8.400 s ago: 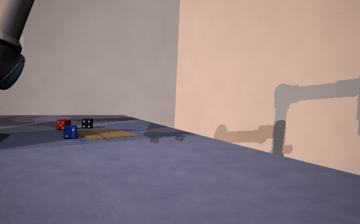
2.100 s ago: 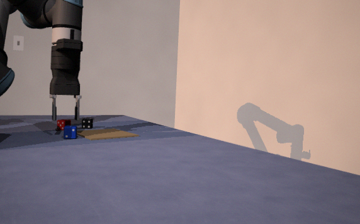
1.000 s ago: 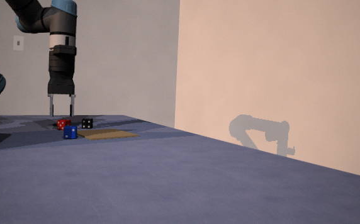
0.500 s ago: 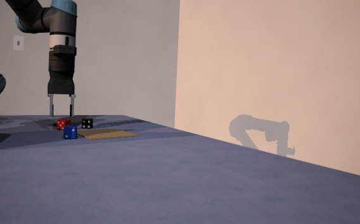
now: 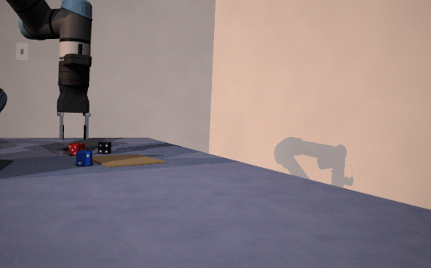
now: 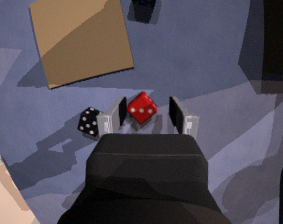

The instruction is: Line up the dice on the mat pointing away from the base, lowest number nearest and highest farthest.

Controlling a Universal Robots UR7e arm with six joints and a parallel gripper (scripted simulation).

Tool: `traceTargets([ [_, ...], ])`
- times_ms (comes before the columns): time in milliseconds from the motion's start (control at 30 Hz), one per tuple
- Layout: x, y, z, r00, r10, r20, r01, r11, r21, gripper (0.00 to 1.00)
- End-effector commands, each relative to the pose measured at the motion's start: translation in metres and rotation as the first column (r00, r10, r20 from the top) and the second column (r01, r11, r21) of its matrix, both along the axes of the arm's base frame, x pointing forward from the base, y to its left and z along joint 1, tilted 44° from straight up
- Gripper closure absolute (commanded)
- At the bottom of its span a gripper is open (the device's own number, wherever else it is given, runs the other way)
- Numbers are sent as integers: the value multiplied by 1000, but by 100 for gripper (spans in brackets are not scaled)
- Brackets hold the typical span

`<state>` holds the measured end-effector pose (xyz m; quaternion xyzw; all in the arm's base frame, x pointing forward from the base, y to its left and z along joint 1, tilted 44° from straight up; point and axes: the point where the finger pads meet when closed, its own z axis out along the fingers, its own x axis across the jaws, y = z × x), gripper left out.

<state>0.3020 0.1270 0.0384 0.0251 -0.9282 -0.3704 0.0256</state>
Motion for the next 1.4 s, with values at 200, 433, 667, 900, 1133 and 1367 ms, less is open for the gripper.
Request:
traceTargets([
  [200, 1, 0, 0, 1000, 0, 1, 0, 1000, 0, 0],
  [433, 20, 5, 4, 1000, 0, 1, 0, 1000, 0, 0],
  [667, 49, 13, 9, 1000, 0, 1, 0, 1000, 0, 0],
  [900, 74, 21, 13, 1000, 0, 1, 0, 1000, 0, 0],
  [1133, 75, 21, 13, 1000, 0, 1, 0, 1000, 0, 0],
  [1367, 75, 21, 13, 1000, 0, 1, 0, 1000, 0, 0],
])
